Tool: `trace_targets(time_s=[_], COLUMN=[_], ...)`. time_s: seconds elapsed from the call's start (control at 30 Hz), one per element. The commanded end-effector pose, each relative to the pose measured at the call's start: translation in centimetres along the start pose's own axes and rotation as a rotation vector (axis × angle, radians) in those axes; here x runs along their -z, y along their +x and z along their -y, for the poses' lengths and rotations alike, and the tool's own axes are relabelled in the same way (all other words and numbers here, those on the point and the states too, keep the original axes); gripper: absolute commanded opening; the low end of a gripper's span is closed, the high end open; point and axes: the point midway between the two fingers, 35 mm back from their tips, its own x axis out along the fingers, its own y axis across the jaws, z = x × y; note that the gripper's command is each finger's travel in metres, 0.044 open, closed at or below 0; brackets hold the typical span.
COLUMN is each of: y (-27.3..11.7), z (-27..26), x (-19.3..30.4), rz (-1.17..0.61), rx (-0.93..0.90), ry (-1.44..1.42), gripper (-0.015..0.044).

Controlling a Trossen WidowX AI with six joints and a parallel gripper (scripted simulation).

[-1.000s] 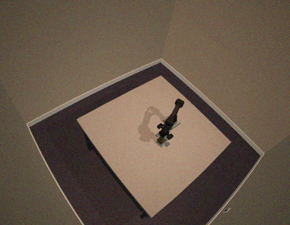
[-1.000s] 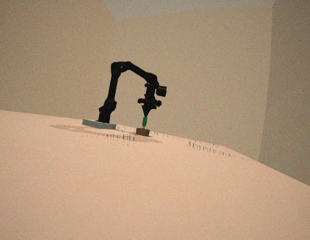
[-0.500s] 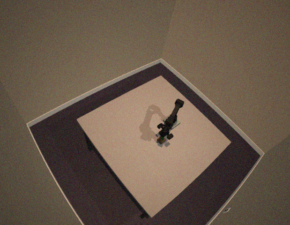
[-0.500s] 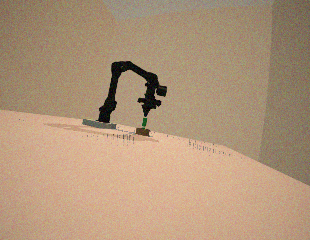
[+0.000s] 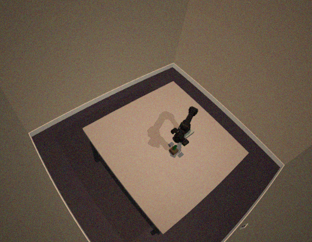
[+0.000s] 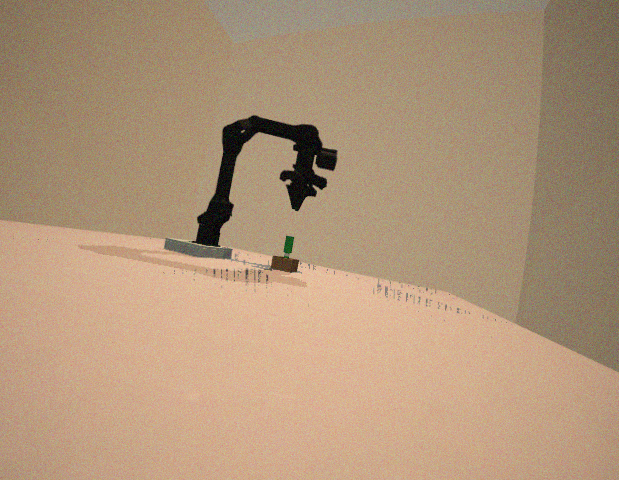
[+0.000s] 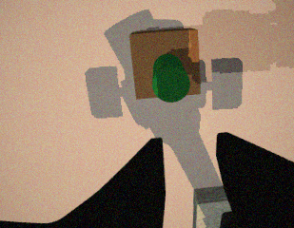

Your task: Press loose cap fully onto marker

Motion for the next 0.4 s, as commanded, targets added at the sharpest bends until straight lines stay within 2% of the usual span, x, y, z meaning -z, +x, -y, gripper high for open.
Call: trace_targets(time_s=[0.0,0.3,0.37], y=[-0.16,-0.16,-0.16], z=[0.00,0.00,0.00], x=[-0.02,-0.02,-0.02], rz=[0.002,0.002,0.002], rx=[-0.001,-0.001,-0.001], ry=[-0.001,-0.001,-0.001], gripper=[0.0184,0.0420,0.0440])
